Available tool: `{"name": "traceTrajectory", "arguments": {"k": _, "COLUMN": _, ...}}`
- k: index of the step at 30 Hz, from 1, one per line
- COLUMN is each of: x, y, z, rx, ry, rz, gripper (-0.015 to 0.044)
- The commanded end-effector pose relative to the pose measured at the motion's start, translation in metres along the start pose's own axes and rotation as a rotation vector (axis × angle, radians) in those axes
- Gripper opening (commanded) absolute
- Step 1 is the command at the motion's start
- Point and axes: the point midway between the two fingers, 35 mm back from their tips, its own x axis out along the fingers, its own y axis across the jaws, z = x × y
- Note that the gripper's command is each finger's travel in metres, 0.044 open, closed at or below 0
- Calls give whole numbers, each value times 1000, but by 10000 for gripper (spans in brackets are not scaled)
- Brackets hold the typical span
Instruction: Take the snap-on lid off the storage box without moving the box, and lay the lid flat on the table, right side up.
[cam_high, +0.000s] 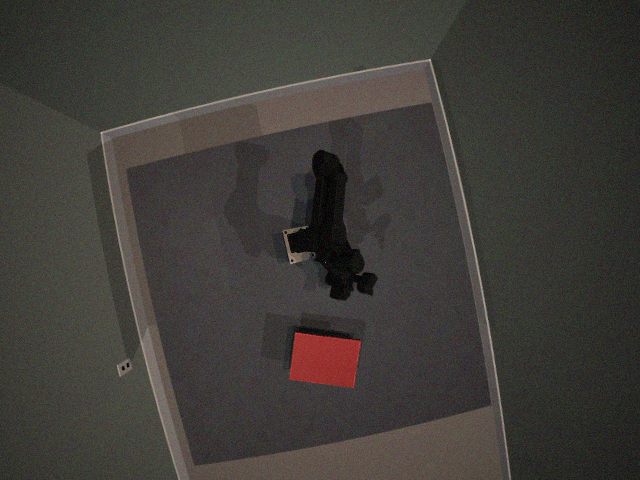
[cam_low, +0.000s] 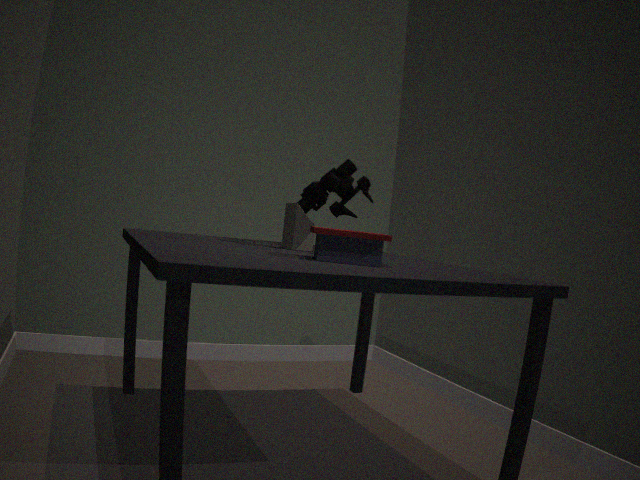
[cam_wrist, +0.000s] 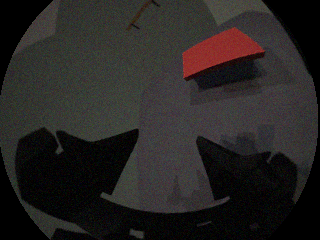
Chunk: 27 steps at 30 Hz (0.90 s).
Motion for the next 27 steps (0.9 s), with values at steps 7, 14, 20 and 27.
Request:
{"name": "traceTrajectory", "arguments": {"k": 7, "x": -8, "y": 11, "z": 7, "rx": 10, "ry": -5, "rz": -3, "gripper": 235}}
{"name": "traceTrajectory", "arguments": {"k": 14, "x": 4, "y": 13, "z": 54, "rx": 371, "ry": -205, "rz": -100, "gripper": 235}}
{"name": "traceTrajectory", "arguments": {"k": 20, "x": 13, "y": 4, "z": 90, "rx": 598, "ry": -360, "rz": -166, "gripper": 235}}
{"name": "traceTrajectory", "arguments": {"k": 27, "x": 22, "y": -21, "z": 138, "rx": 872, "ry": -597, "rz": -251, "gripper": 235}}
